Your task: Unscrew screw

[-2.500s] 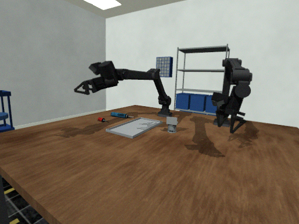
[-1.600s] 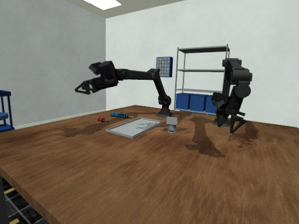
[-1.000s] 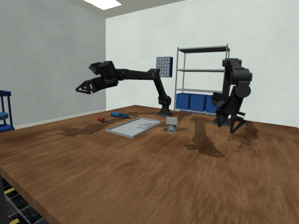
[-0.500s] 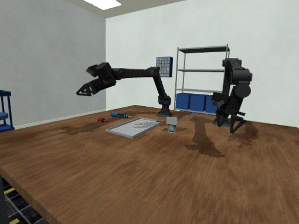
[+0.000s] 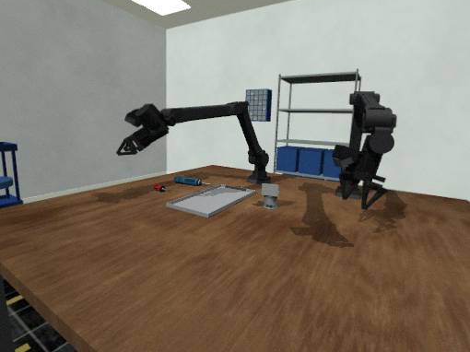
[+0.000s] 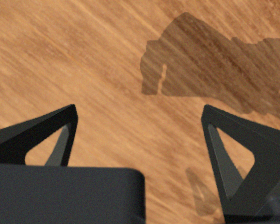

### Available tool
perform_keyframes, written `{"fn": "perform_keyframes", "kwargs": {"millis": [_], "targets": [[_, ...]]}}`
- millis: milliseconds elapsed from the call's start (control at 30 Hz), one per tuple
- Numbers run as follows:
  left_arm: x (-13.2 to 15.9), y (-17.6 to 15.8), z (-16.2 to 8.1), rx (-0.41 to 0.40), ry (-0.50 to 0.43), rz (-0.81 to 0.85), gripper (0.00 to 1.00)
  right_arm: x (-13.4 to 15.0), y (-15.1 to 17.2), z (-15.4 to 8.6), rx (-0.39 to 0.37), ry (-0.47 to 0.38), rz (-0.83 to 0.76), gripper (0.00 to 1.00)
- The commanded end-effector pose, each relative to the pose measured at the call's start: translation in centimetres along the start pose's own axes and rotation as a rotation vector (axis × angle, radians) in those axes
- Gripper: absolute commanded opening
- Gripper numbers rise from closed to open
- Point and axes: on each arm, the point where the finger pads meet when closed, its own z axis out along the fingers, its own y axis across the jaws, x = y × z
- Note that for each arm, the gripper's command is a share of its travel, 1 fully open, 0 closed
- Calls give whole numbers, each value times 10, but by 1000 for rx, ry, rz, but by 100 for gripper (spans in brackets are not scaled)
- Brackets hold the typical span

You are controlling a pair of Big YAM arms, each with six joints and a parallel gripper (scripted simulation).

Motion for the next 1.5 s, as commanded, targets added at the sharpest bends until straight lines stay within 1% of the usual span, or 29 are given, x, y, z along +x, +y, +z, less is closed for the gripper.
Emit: {"fn": "perform_keyframes", "kwargs": {"millis": [0, 133, 200, 300, 333, 700, 767, 800, 867, 900, 933, 1267, 1333, 1367, 1433, 1467], "targets": [[-10, 10, -15, -34, -20, 9, 100, -14, -44, 6, 18, 31, 41, 65], [-10, 10, -15, -34, -20, 9, 100, -2, -77, 24, 24, 99, 38, 65], [-10, 10, -15, -34, -20, 9, 100, -6, -74, 25, 16, 82, 48, 65], [-10, 10, -15, -34, -20, 9, 100, -7, -74, 25, 15, 80, 49, 65], [-10, 10, -15, -34, -20, 9, 100, 3, -85, 27, 26, 118, 42, 65], [-10, 10, -15, -34, -20, 9, 100, 52, -180, 51, 43, 325, 77, 65], [-10, 10, -15, -34, -20, 9, 100, 49, -178, 52, 36, 312, 80, 65], [-10, 10, -15, -34, -20, 9, 100, 57, -176, 59, 39, 320, 74, 65], [-10, 10, -15, -34, -20, 9, 100, 57, -176, 59, 39, 320, 74, 65], [-10, 10, -15, -34, -20, 9, 100, 60, -177, 44, 30, 343, 72, 65], [-10, 10, -15, -34, -20, 9, 100, 63, -196, 50, 45, 365, 90, 65], [-10, 10, -15, -34, -20, 9, 100, 119, -279, 47, 62, 563, 163, 65], [-10, 10, -15, -34, -20, 9, 100, 118, -278, 48, 58, 557, 160, 65], [-10, 10, -15, -34, -20, 9, 100, 128, -275, 57, 60, 565, 154, 65], [-10, 10, -15, -34, -20, 9, 100, 128, -275, 57, 60, 565, 154, 65], [-10, 10, -15, -34, -20, 9, 100, 127, -273, 39, 48, 581, 158, 65]]}}
